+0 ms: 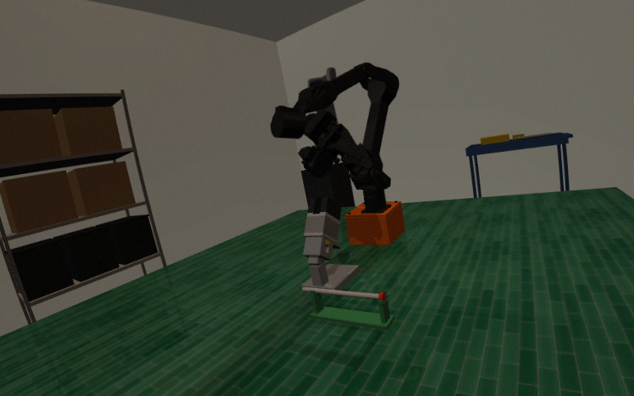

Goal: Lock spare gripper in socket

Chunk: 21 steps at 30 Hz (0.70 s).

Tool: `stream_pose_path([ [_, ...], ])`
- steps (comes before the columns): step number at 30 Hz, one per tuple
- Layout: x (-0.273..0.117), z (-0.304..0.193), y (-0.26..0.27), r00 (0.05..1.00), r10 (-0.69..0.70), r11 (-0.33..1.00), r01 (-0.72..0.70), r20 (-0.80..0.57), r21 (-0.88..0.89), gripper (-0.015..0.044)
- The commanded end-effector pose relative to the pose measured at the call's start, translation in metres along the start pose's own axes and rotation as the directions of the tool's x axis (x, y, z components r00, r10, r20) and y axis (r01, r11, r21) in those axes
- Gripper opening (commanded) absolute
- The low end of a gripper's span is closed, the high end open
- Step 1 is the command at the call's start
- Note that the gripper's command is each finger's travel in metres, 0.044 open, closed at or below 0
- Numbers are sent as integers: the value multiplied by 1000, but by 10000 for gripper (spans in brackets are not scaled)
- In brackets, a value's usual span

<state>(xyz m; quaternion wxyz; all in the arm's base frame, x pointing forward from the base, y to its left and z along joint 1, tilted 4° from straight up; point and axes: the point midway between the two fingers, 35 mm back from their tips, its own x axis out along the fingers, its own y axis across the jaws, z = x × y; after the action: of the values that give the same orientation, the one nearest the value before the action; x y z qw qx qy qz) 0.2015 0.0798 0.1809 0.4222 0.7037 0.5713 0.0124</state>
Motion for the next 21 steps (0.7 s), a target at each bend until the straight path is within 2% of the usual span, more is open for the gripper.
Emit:
stream_pose_path([
  [1,4,-4,0,1000,2,1000,-2,-4,-9,180],
  [4,9,6,12,992,-103,963,117,69,-243,180],
  [7,17,21,28,958,-232,806,285,166,-519,180],
  [10,28,36,43,898,-349,533,425,268,-732,180],
  [13,45,50,56,817,-445,190,486,367,-853,180],
  [17,71,67,73,685,-526,-294,410,504,-863,180],
  [21,94,82,89,535,-554,-676,157,637,-720,180],
])
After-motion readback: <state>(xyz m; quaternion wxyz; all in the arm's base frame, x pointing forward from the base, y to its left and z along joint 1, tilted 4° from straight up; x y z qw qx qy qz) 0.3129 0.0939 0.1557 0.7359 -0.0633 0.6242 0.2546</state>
